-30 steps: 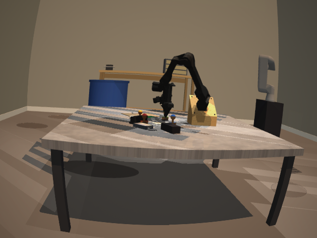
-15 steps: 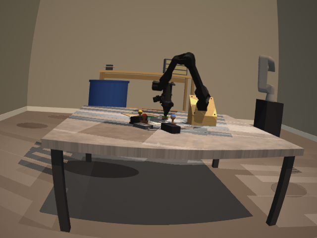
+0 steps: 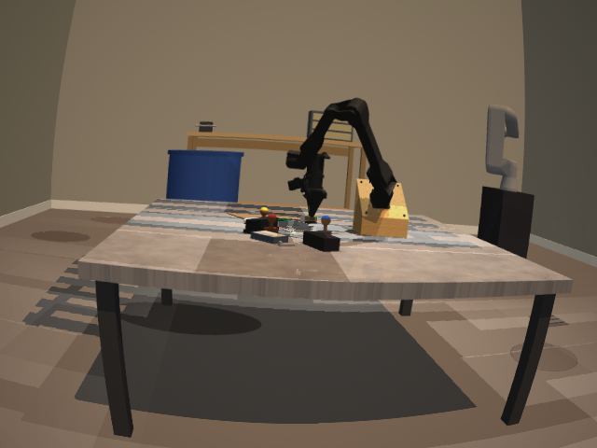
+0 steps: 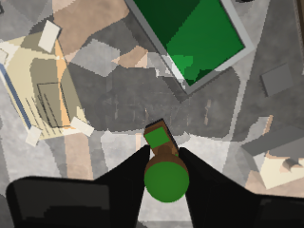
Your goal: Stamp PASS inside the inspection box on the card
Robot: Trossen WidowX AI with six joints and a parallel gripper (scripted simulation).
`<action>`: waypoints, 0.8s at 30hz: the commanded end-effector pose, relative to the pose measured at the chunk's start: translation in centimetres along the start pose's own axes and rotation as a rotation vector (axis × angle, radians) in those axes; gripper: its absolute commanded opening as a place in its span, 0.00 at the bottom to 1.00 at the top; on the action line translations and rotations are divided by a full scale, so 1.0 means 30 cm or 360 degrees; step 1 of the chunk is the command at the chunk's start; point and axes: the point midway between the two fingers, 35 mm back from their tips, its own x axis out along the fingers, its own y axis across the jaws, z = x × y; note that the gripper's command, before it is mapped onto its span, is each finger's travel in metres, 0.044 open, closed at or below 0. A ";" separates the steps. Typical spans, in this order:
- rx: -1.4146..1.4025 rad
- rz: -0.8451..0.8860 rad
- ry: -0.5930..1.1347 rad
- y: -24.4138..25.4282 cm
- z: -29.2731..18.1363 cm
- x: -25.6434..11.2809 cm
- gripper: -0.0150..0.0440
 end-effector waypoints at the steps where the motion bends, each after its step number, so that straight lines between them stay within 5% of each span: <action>1: -0.0007 -0.0006 0.0006 -0.002 -0.001 -0.007 0.25; 24: -0.0006 -0.0007 0.0006 -0.003 0.001 -0.043 0.25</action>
